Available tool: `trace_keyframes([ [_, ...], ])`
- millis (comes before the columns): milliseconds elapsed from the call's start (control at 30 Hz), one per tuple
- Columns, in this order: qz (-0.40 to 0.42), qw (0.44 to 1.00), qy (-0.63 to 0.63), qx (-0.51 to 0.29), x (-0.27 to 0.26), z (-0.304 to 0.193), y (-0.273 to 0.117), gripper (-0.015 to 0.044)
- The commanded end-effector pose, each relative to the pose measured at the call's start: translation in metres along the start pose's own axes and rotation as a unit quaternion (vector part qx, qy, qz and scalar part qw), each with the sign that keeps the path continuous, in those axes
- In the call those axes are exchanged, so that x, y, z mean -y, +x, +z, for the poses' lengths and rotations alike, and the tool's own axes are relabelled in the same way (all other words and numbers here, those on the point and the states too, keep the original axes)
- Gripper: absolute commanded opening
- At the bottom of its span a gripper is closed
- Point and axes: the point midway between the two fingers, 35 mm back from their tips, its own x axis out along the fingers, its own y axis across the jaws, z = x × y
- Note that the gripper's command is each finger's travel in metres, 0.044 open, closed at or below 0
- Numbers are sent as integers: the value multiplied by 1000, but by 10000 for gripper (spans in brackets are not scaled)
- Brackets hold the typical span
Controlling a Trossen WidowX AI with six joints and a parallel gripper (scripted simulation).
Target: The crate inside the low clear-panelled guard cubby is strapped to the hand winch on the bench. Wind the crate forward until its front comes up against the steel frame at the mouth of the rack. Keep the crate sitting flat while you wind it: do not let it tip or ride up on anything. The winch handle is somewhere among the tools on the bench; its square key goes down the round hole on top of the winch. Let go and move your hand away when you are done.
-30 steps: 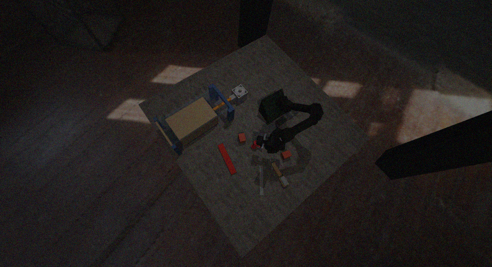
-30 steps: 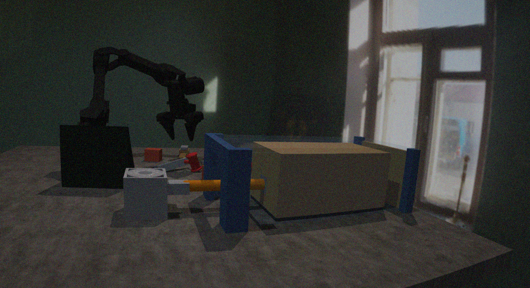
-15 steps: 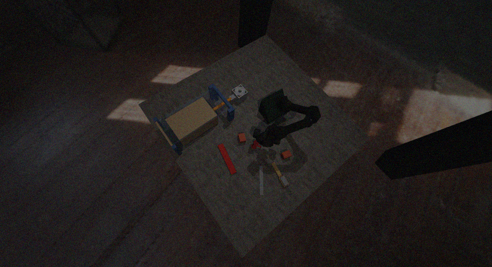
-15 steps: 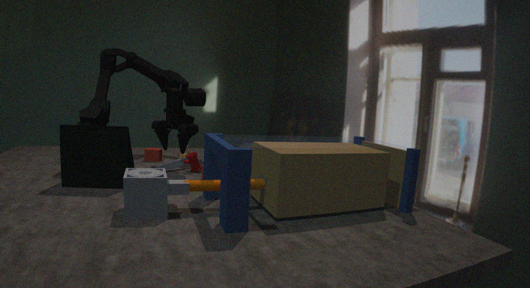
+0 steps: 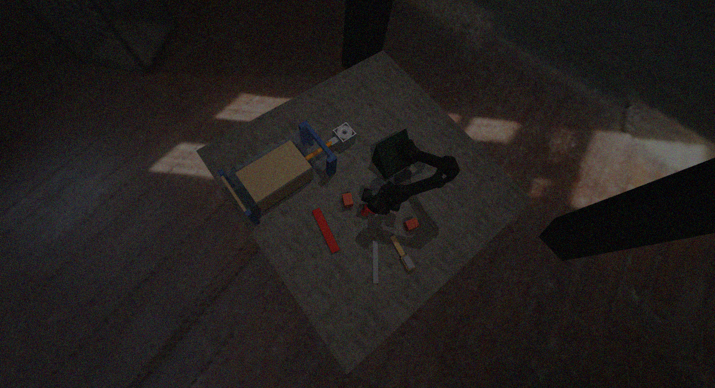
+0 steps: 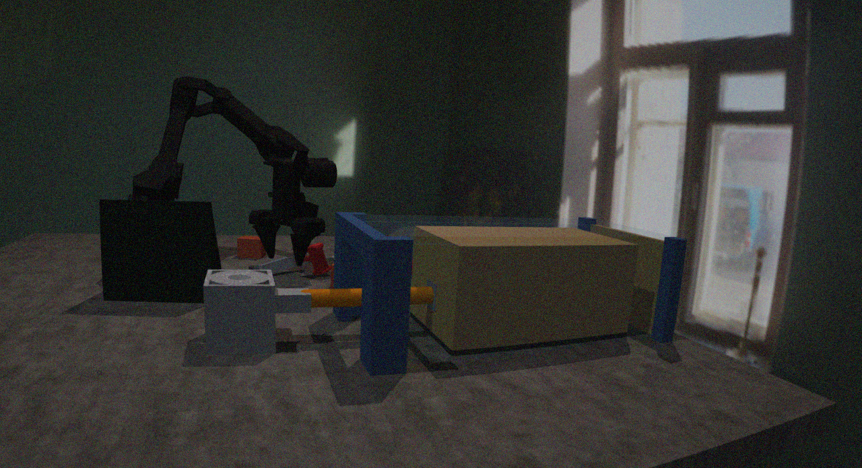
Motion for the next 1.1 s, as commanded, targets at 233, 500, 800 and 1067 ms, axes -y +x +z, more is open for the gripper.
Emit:
trace_keyframes([
  [233,-1,1000,5,-4,1,-3,17,440],
  [500,1,1000,0,0,0,0,14,420],
  [800,1,1000,0,0,0,0,14,360],
  [1067,1,1000,0,0,0,0,14,307],
])
